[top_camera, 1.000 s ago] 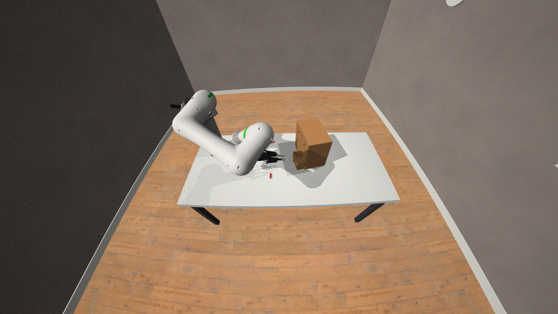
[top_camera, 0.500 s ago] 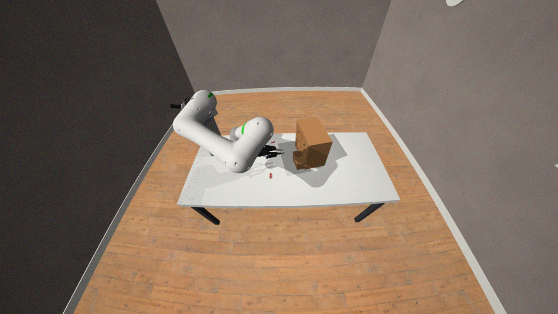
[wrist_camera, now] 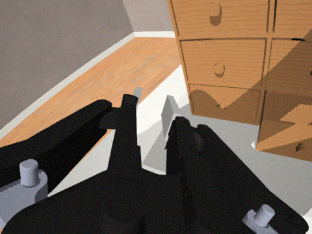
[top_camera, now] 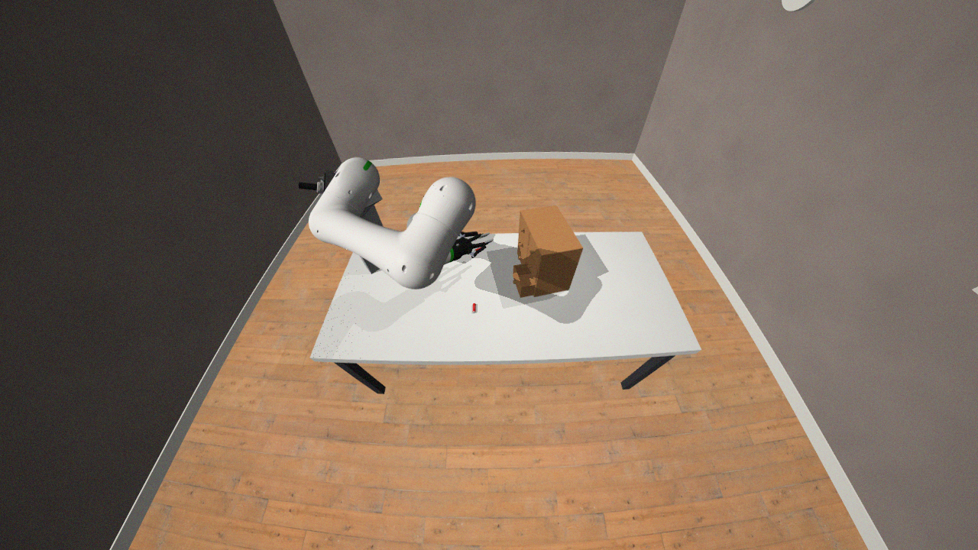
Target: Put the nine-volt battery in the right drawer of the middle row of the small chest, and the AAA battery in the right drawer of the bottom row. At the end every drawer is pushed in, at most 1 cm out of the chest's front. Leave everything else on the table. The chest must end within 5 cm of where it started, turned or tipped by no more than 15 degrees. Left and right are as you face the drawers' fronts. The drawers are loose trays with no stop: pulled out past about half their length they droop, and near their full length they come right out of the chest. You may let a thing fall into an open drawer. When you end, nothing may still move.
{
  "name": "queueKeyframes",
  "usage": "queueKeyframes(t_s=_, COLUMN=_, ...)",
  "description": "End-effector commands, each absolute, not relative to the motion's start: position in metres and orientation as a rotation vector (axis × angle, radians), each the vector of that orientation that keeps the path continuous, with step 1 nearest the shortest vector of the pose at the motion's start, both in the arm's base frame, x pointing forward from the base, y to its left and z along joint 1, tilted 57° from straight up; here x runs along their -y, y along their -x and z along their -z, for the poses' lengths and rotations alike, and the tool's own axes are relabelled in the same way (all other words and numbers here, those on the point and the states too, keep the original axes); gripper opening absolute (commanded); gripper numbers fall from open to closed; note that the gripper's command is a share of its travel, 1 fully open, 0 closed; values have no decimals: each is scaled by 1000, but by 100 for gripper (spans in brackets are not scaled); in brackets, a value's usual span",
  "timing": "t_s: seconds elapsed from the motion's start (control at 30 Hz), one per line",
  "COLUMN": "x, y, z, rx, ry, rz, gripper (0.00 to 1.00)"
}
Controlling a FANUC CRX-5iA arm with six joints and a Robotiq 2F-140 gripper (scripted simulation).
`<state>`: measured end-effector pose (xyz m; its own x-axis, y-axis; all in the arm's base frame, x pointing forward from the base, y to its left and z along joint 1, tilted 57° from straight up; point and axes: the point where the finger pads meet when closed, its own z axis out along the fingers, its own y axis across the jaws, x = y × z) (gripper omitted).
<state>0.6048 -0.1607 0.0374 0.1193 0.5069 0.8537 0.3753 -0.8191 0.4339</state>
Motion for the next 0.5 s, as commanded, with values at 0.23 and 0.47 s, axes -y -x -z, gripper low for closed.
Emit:
queueKeyframes(t_s=0.23, x=105, y=-545, z=36, rx=-913, ry=-2799, rz=-1176, gripper=20)
queueKeyframes(t_s=0.47, x=158, y=-485, z=30, rx=-699, ry=-2786, rz=-801, gripper=20)
